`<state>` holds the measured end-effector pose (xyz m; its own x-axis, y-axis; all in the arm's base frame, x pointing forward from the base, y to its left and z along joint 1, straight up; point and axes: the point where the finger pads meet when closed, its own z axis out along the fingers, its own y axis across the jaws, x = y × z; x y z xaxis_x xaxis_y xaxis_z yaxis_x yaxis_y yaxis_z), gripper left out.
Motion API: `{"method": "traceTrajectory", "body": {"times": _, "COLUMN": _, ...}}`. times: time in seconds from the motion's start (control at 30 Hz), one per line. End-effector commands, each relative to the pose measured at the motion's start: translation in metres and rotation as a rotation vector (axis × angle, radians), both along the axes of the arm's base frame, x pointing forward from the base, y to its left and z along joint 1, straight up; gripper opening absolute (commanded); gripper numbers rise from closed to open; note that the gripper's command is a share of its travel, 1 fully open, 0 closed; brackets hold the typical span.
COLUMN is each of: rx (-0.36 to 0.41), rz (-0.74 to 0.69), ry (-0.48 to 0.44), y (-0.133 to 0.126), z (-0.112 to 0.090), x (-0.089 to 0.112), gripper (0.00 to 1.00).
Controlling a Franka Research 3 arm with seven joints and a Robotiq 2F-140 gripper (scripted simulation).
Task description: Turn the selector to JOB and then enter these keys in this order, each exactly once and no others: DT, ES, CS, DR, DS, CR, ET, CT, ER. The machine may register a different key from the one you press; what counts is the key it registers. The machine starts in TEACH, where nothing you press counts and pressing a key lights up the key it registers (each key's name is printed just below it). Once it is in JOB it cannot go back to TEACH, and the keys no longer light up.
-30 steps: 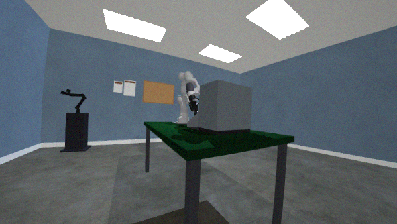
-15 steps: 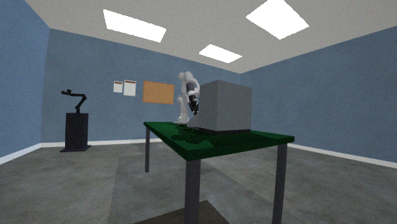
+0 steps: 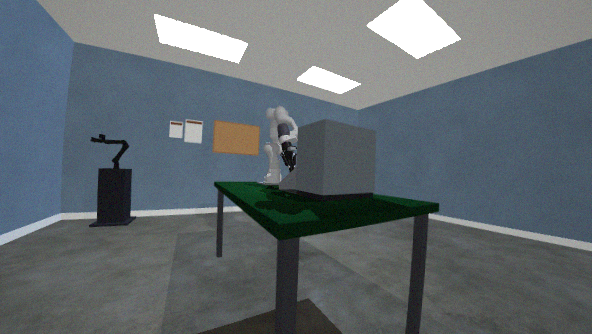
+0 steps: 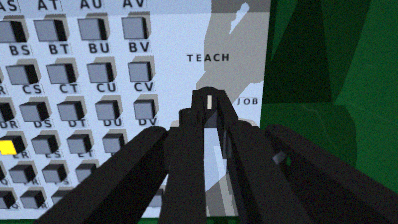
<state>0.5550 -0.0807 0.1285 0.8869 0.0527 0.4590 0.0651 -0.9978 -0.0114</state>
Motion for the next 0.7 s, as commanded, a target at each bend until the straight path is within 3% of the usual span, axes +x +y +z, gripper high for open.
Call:
{"method": "traceTrajectory", "body": {"times": 0.0, "rx": 0.019, "rz": -0.041, "ry": 0.002, "y": 0.0000, "z": -0.0008, "x": 0.0003, "gripper": 0.10}}
{"method": "traceTrajectory", "body": {"times": 0.3, "rx": 0.065, "rz": -0.131, "ry": 0.006, "y": 0.0000, "z": -0.0008, "x": 0.0003, "gripper": 0.10}}
{"method": "traceTrajectory", "body": {"times": 0.67, "rx": 0.182, "rz": -0.357, "ry": 0.016, "y": 0.0000, "z": -0.0008, "x": 0.0003, "gripper": 0.10}}
